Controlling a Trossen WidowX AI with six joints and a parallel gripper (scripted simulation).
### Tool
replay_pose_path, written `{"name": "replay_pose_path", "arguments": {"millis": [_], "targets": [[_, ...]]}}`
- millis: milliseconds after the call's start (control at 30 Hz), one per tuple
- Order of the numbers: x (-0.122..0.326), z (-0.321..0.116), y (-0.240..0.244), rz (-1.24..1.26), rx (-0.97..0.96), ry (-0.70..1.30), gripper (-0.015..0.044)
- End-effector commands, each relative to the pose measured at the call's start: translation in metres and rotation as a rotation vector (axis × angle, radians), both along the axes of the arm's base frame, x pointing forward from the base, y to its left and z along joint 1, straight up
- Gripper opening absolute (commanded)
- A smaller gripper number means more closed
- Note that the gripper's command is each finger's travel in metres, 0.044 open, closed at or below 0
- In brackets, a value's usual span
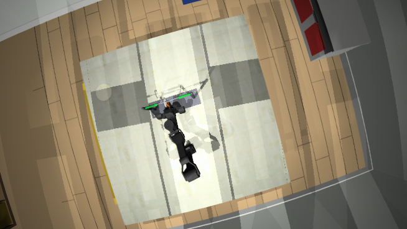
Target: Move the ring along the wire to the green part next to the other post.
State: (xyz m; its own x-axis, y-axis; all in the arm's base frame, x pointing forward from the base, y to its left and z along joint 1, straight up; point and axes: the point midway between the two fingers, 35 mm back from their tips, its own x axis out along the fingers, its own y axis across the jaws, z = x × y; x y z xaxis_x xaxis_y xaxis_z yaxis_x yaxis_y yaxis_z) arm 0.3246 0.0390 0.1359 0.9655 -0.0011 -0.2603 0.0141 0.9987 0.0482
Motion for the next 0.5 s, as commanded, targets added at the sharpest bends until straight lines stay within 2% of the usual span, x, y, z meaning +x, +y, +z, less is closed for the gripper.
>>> {"name": "replay_pose_path", "arguments": {"millis": [0,467], "targets": [[0.001,0.002,0.004,-0.007,0.006,-0.004,-0.015],[0.002,0.003,0.015,0.028,-0.016,-0.004,-0.015]]}}
